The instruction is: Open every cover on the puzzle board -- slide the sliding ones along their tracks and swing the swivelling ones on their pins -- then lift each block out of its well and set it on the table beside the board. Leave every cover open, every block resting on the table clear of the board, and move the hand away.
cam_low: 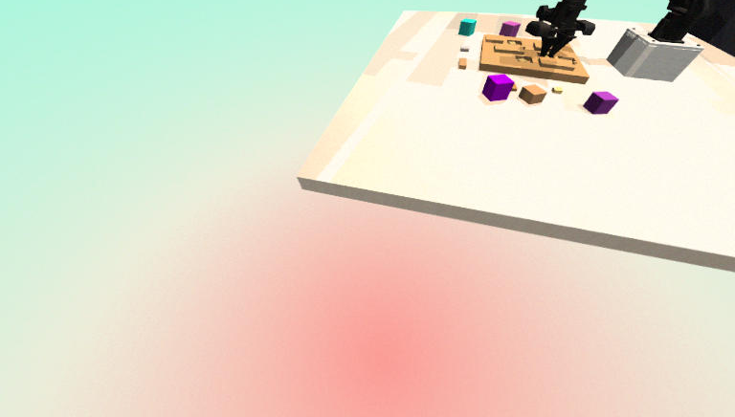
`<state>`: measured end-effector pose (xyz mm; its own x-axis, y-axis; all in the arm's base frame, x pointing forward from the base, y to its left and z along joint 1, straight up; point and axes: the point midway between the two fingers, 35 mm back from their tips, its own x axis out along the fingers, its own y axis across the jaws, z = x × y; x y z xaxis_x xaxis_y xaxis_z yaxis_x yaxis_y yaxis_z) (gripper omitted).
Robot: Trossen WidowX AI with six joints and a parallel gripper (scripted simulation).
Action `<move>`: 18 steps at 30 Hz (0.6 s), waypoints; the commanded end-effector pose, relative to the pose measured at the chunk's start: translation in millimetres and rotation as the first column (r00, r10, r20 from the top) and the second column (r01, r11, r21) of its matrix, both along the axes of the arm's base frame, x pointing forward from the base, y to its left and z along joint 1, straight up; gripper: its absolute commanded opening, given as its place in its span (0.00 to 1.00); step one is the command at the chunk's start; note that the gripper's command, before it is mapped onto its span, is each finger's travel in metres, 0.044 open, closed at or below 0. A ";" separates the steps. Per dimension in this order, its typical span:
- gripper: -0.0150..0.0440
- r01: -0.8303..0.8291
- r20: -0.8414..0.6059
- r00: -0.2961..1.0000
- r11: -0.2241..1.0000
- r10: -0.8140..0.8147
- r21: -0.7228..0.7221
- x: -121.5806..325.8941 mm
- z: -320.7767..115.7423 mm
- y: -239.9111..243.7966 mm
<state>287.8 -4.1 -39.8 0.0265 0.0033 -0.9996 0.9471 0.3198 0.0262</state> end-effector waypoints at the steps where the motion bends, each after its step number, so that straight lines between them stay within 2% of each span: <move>1: 0.41 0.000 0.000 1.000 1.000 0.000 0.000 0.2 0.3 0.0; 18: 0.39 0.002 0.000 1.000 1.000 -0.002 0.000 0.8 14.8 -0.1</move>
<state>286.4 -4.0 -29.5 0.0207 0.0034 -0.9998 0.9473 0.3197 0.0206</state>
